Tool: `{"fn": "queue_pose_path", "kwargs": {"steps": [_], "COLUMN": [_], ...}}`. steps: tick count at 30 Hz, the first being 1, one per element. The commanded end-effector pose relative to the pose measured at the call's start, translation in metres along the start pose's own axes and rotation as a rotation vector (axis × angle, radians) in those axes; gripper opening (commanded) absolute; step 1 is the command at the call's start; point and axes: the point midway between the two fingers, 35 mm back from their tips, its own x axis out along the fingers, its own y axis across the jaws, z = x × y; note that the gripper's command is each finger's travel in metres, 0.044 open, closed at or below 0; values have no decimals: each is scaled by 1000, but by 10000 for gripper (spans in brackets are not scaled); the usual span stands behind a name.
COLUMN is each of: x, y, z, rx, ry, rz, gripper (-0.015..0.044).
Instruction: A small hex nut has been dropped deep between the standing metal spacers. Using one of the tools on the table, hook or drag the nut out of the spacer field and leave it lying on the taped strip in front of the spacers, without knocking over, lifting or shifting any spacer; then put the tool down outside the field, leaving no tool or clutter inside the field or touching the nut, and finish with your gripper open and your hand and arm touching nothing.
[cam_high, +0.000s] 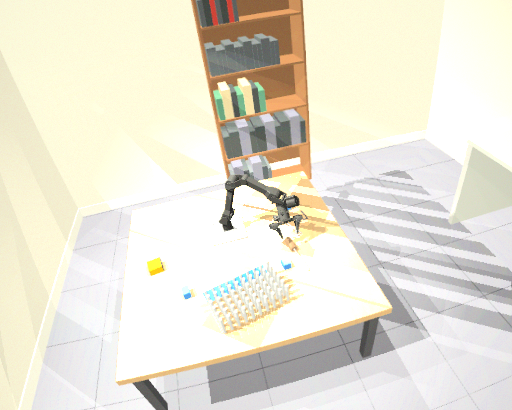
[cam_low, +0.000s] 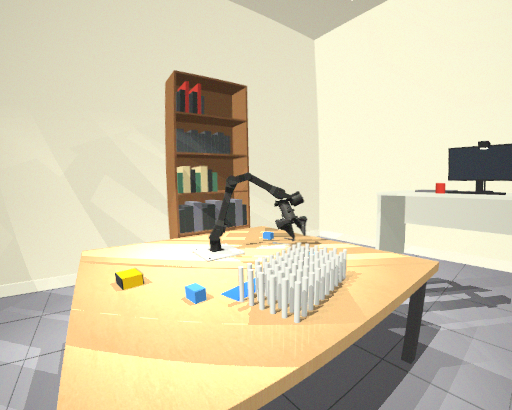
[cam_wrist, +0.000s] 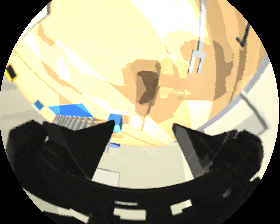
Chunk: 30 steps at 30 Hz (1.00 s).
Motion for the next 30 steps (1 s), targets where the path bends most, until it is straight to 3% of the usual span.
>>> {"fn": "queue_pose_path", "kwargs": {"steps": [1, 10, 16, 30], "x": [5, 5, 5, 8], "y": [1, 1, 1, 1], "z": [1, 1, 1, 3], "rx": [5, 5, 5, 5], "ry": [9, 9, 9, 9], "rz": [-9, -9, -9, -9], "gripper": [440, 440, 282, 280]}}
